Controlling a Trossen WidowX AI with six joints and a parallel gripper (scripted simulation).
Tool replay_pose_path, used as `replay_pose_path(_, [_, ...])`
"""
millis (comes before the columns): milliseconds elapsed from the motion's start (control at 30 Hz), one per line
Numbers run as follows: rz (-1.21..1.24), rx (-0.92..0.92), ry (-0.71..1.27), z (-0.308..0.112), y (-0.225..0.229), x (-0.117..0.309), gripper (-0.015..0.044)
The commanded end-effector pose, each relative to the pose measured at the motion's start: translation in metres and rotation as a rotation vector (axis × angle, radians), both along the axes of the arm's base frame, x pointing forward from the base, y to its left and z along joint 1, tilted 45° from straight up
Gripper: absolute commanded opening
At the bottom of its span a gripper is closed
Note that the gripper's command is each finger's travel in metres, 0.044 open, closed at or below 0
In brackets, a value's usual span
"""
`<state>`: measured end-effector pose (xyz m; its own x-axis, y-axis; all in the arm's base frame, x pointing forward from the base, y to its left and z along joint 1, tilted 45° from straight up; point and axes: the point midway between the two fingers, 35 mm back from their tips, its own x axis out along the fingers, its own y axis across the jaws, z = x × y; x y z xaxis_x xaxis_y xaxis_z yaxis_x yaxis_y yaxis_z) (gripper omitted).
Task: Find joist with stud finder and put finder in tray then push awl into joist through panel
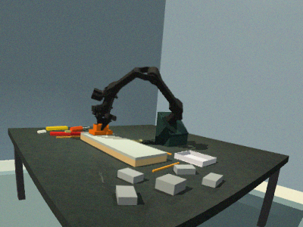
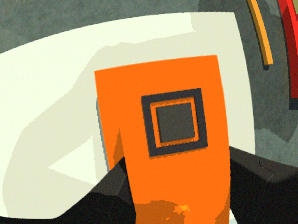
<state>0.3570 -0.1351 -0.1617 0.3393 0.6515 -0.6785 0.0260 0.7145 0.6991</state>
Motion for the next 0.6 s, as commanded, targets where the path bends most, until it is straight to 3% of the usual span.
replay_pose_path(0, [0.001,-0.003,0.002,-0.005,-0.005,-0.001,0.0000])
replay_pose_path(300, [-0.001,0.000,0.001,-0.001,-0.002,0.000,0.0000])
replay_pose_path(567, [-0.001,-0.006,0.002,0.023,-0.032,0.000,0.0000])
